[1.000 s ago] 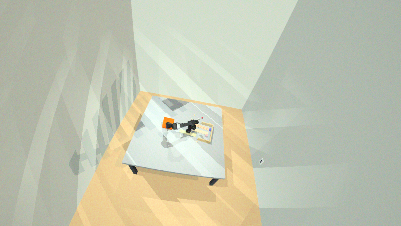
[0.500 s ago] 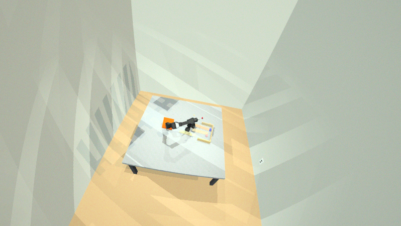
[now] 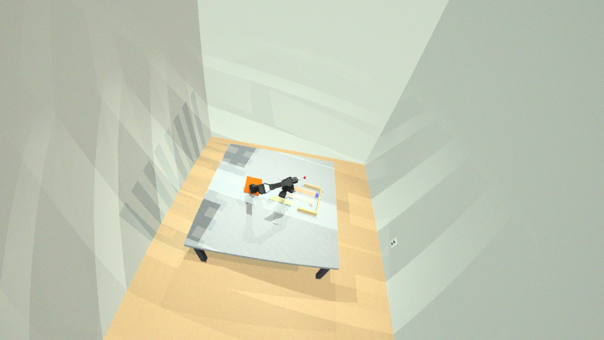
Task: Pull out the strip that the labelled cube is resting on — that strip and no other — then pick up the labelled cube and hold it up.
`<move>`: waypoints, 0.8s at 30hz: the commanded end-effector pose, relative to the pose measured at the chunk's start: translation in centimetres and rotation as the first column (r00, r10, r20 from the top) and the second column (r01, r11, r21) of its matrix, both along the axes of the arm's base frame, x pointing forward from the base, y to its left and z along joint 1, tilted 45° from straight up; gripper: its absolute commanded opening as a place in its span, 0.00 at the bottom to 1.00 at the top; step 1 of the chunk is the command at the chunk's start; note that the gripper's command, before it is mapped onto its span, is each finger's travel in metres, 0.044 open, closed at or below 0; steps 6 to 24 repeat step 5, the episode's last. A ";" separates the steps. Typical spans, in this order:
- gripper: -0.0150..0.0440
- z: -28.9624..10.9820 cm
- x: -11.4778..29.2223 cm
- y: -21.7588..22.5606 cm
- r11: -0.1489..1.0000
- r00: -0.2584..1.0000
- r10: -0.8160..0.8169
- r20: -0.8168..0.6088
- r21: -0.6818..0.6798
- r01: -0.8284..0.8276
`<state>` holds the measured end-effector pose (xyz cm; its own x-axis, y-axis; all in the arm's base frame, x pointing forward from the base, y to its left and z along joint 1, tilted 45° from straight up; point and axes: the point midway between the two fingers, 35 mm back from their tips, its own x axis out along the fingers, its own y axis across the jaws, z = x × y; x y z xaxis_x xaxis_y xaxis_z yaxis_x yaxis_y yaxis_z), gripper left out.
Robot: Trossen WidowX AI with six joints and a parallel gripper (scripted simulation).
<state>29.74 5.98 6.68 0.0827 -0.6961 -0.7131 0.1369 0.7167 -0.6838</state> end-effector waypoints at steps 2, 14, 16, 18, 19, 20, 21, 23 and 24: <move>0.25 0.0 0.0 0.0 1.000 1.000 -0.004 0.001 0.003 0.004; 0.25 0.0 0.0 0.0 1.000 1.000 -0.004 0.001 0.003 0.004; 0.25 0.0 0.0 0.0 1.000 1.000 -0.004 0.001 0.003 0.004; 0.25 0.0 0.0 0.0 1.000 1.000 -0.004 0.001 0.003 0.004; 0.25 0.0 0.0 0.0 1.000 1.000 -0.004 0.001 0.003 0.004; 0.25 0.0 0.0 0.0 1.000 1.000 -0.004 0.001 0.003 0.004; 0.25 0.0 0.0 0.0 1.000 1.000 -0.004 0.001 0.003 0.004; 0.25 0.0 0.0 0.0 1.000 1.000 -0.004 0.001 0.003 0.004; 0.25 0.0 0.0 0.0 1.000 1.000 -0.004 0.001 0.003 0.004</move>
